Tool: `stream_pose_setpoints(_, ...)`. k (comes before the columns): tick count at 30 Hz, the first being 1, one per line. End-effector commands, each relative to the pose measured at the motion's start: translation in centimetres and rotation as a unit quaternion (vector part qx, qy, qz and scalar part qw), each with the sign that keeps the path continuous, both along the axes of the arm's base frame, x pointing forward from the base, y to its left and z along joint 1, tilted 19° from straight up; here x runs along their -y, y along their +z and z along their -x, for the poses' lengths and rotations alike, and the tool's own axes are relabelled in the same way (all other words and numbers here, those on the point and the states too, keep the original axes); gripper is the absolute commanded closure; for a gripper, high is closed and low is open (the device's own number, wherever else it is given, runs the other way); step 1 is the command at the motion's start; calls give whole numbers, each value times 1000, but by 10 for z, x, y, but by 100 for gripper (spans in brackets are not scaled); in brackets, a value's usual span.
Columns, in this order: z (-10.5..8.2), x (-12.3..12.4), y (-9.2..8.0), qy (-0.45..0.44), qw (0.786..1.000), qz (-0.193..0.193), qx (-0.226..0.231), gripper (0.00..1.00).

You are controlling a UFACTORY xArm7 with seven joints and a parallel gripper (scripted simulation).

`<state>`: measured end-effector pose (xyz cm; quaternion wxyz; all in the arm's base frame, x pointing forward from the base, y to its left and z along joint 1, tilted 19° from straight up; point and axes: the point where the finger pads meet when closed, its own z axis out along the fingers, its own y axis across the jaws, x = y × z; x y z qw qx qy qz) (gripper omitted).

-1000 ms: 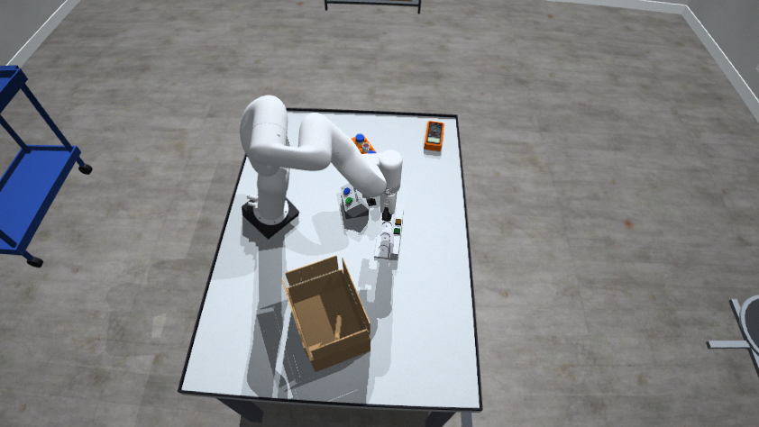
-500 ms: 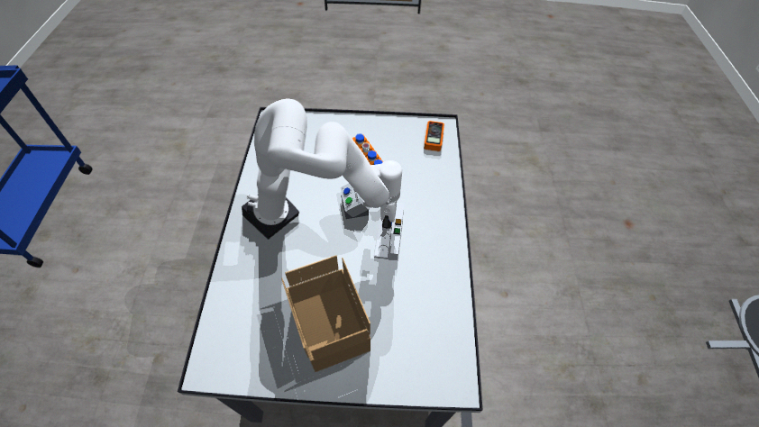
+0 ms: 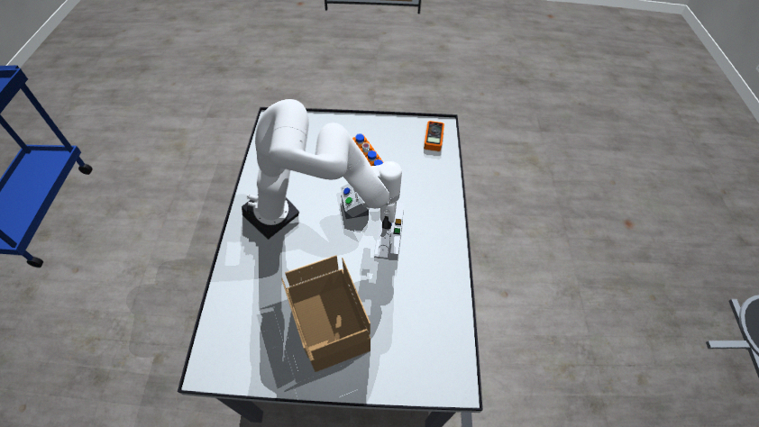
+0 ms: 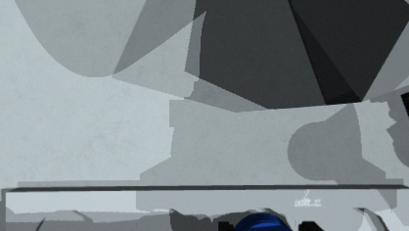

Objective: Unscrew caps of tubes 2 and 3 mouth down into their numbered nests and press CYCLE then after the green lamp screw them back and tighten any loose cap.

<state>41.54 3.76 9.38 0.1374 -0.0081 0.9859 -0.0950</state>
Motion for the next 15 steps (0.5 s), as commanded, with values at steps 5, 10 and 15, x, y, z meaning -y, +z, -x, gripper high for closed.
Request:
stream_pose_setpoints(5, -2, 0, -2, 1, 1000, 0, 2, 100)
stream_pose_setpoints(10, -3, 0, -4, 1, 1000, 0, 2, 100)
stream_pose_setpoints(15, -3, 0, -4, 1, 1000, 0, 2, 100)
